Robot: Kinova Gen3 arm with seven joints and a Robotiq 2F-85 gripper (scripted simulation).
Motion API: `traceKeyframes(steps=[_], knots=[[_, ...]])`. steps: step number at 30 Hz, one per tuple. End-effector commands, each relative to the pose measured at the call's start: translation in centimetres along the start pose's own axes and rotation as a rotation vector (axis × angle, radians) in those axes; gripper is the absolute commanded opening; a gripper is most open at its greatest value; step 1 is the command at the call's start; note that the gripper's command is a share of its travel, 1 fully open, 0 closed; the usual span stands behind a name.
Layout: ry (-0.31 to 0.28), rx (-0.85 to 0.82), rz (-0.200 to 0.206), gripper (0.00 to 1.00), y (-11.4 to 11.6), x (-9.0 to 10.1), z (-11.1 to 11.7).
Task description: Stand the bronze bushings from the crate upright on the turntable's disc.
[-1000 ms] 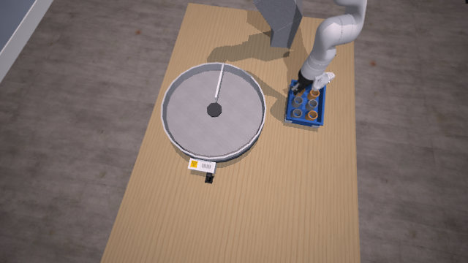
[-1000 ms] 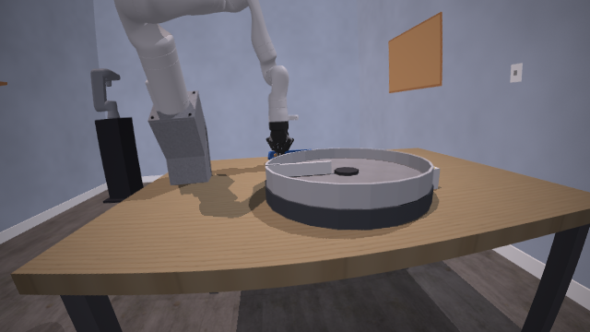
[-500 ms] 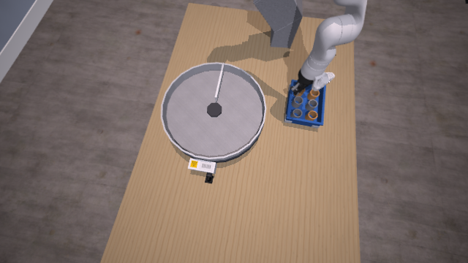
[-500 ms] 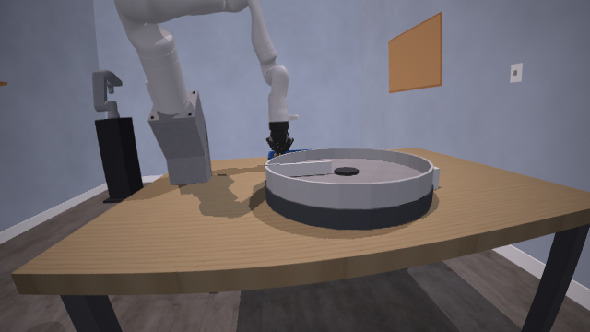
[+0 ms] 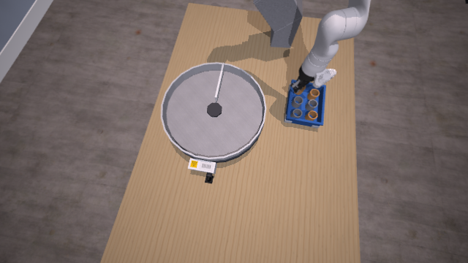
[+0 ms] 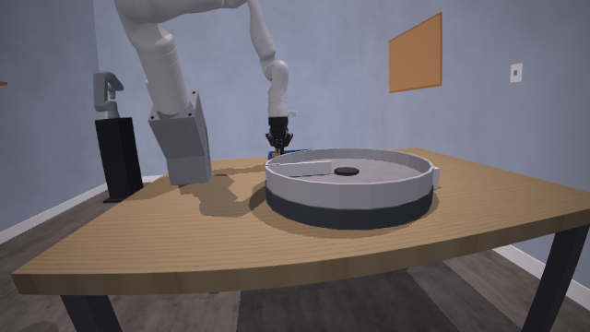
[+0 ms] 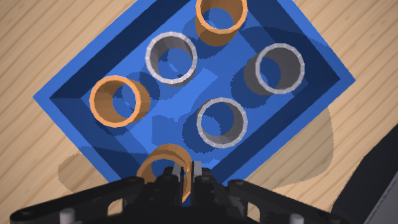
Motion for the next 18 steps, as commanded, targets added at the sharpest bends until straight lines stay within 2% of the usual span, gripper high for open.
traceKeyframes(steps=[1, 3, 18], knots=[[0.015, 0.002, 0.000, 0.00, -0.1, 1.8, 0.5], [0.015, 0.002, 0.000, 0.00, -0.1, 1.8, 0.5], [0.015, 0.002, 0.000, 0.00, -0.1, 8.3, 0.4]])
Point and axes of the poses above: the point where the finger pads meet when closed, its own x axis back along the fingers, its own y axis across the jaws, z = x × y, the point moved 6 cm from there along x, back along the fingers, and after that the axes turned 2 degrees about x, right-handed, at the moved point
